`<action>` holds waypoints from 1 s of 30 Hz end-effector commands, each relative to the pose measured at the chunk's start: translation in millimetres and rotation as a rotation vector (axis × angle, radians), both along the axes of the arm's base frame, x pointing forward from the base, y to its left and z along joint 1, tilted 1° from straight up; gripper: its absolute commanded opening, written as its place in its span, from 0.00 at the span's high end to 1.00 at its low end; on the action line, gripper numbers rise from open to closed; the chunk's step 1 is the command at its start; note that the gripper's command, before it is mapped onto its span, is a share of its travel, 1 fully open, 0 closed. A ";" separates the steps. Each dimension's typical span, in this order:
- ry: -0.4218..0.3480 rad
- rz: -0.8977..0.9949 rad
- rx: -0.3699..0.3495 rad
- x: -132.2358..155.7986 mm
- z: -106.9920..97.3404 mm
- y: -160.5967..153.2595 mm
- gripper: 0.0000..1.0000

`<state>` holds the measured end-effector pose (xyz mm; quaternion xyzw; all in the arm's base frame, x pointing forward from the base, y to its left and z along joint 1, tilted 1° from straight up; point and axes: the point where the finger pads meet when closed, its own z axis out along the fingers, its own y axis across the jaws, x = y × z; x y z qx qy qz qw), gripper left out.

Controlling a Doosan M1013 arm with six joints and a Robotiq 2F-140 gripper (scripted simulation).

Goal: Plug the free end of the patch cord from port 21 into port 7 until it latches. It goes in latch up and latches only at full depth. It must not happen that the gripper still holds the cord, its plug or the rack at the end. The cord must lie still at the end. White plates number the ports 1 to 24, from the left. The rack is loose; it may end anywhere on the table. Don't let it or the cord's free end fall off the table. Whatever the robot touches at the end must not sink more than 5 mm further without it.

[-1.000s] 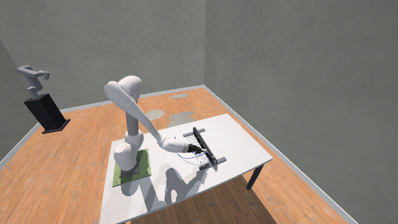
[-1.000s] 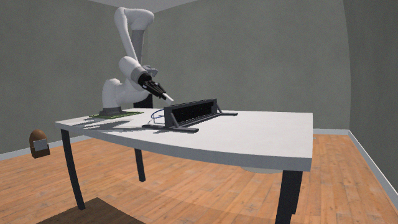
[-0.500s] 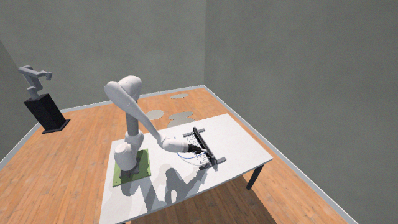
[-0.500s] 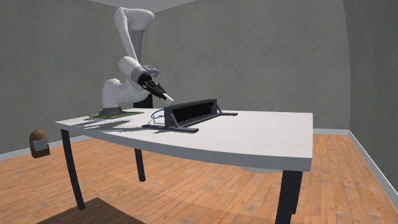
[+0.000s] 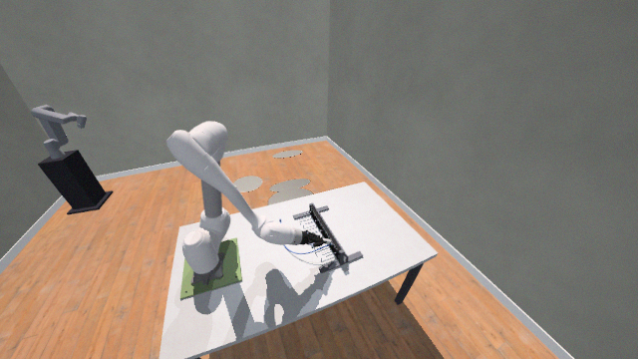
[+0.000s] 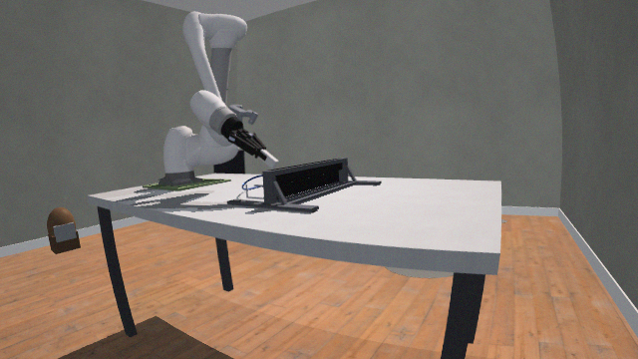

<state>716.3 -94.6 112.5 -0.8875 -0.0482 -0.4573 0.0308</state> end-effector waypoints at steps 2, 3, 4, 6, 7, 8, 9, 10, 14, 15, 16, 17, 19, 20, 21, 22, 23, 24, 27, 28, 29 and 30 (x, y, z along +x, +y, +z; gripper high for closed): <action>0.000 0.000 0.000 0.0 0.1 0.0 1.00; 0.000 0.000 0.000 0.0 0.1 0.0 1.00; 0.000 0.000 0.000 0.0 0.1 0.0 1.00; 0.000 0.000 0.000 0.0 0.1 0.0 1.00; 0.000 0.000 0.000 0.0 0.1 0.0 1.00; 0.000 0.000 0.000 0.0 0.1 0.0 1.00; 0.000 0.000 0.000 -0.3 0.3 0.0 1.00; 0.000 0.000 0.000 -1.0 0.8 -0.1 1.00; 0.000 0.000 0.000 -10.4 7.6 -1.3 1.00; 0.000 0.000 0.000 -14.6 10.6 -1.8 1.00; 0.000 0.000 0.000 -19.5 14.1 -2.4 1.00; 0.000 0.000 0.000 -25.0 18.0 -3.0 1.00; 0.000 0.000 0.000 -37.5 27.0 -4.6 1.00; 0.000 0.000 0.000 -44.3 31.9 -5.4 1.00; 0.000 0.000 0.000 -44.3 31.9 -5.4 1.00; 0.000 0.000 0.000 -44.3 31.9 -5.4 1.00; 0.000 0.000 0.000 -51.3 36.9 -6.3 1.00; 0.000 0.000 0.000 -58.4 42.0 -7.1 1.00; 0.000 0.000 0.000 -78.8 56.6 -9.6 1.00; 0.000 0.000 0.000 -85.0 61.0 -10.4 1.00; 0.000 0.000 0.000 -90.6 65.1 -11.1 1.00; 0.000 0.000 0.000 -95.7 68.7 -11.7 1.00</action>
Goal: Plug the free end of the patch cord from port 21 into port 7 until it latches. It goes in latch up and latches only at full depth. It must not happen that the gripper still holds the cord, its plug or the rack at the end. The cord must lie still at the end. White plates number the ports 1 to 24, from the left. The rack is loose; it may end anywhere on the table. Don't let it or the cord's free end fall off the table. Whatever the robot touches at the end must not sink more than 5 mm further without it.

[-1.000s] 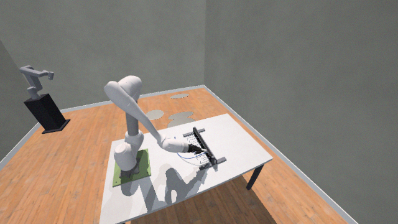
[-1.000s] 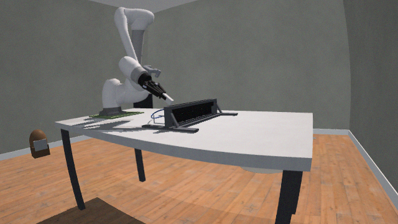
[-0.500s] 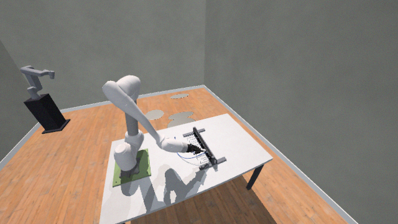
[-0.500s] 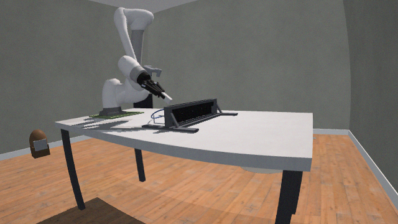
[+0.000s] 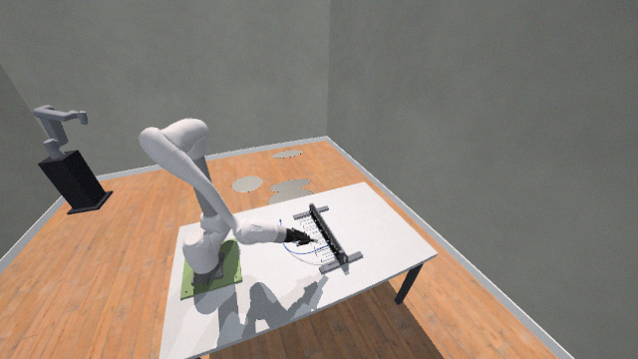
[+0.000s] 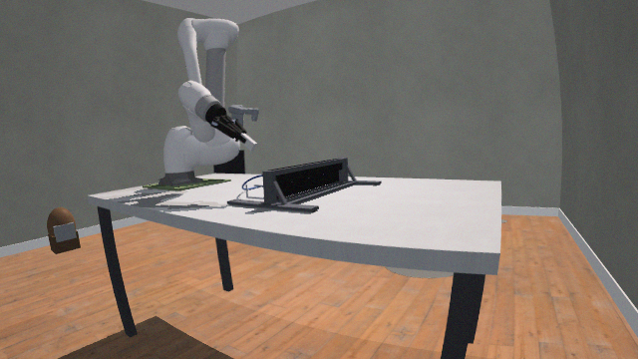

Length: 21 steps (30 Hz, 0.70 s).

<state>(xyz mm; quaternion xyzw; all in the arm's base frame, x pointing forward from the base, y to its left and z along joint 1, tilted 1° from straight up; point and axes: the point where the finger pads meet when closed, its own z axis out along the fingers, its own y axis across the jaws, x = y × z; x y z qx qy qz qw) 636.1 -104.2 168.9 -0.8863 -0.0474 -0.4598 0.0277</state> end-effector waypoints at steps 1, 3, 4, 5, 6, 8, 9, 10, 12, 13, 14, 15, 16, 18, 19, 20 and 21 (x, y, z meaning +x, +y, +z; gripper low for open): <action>0.006 0.004 0.004 -20.0 15.5 -2.5 1.00; 0.006 0.004 0.004 -26.9 20.4 -3.4 1.00; 0.006 0.004 0.004 -29.3 22.1 -3.7 1.00; 0.006 0.004 0.004 -31.0 23.4 -3.9 1.00; 0.006 0.004 0.004 -32.2 24.2 -4.0 1.00; 0.006 0.004 0.004 -32.8 24.6 -4.1 1.00; 0.006 0.004 0.004 -32.8 24.6 -4.1 1.00; 0.006 0.004 0.004 -33.0 24.8 -4.1 1.00; 0.006 0.004 0.004 -33.0 24.8 -4.1 1.00; 0.005 0.004 0.002 -32.6 24.9 -4.2 1.00; 0.005 0.005 -0.003 -31.5 25.1 -4.3 1.00; 0.004 0.006 -0.013 -29.5 25.4 -4.5 1.00; 0.002 0.007 -0.027 -26.4 25.9 -4.8 1.00; 0.000 0.011 -0.075 -16.9 27.2 -5.2 1.00; 0.000 0.014 -0.107 -10.6 27.9 -5.1 1.00; 0.003 0.018 -0.145 -3.5 28.3 -4.5 1.00; 0.008 0.023 -0.189 4.1 28.5 -3.1 1.00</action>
